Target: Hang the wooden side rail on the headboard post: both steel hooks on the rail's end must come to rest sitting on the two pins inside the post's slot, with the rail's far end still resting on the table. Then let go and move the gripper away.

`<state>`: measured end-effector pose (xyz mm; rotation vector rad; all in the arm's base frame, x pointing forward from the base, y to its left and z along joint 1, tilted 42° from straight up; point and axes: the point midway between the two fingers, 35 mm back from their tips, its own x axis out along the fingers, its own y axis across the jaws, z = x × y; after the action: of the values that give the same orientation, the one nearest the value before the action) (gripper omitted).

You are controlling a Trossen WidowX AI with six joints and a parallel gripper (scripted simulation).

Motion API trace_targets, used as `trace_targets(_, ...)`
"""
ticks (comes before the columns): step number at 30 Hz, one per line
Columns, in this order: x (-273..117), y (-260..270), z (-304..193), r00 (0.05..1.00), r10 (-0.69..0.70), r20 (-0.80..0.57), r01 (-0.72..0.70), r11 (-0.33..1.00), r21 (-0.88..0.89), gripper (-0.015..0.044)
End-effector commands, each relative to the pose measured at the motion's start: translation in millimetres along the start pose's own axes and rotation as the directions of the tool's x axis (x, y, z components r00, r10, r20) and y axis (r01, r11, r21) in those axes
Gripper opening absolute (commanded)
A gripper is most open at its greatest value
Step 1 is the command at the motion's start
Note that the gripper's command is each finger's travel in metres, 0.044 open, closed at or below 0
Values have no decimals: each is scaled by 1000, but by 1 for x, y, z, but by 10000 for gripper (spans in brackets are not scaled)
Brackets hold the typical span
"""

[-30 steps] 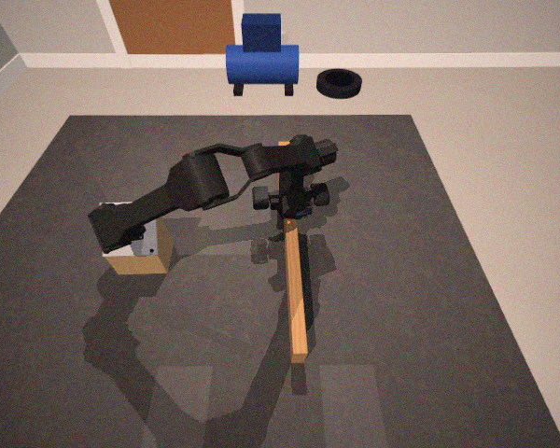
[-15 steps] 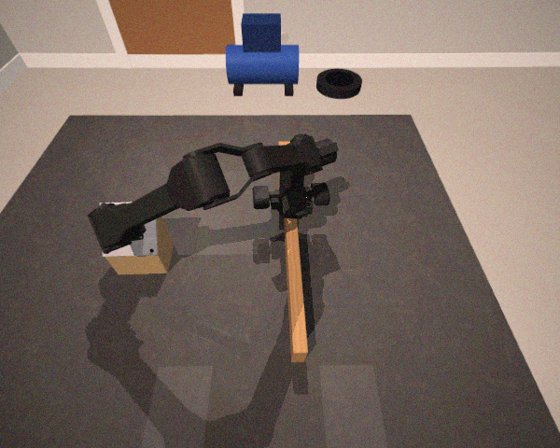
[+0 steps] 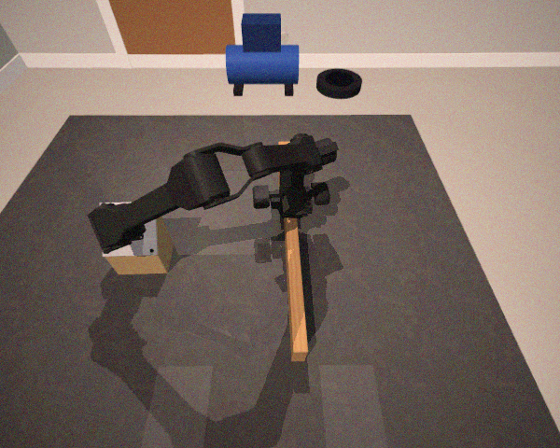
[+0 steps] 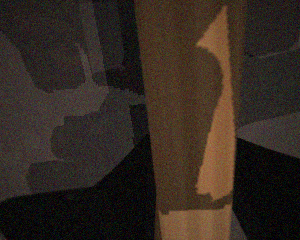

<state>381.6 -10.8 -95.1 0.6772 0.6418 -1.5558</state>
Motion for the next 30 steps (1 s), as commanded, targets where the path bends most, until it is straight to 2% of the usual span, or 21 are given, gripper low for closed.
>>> trace_targets(1,-4,0,-6,1000,12,-8,-12,1000,-7,0)
trace_targets(30,-6,1,-8,1000,12,-8,-12,1000,-7,0)
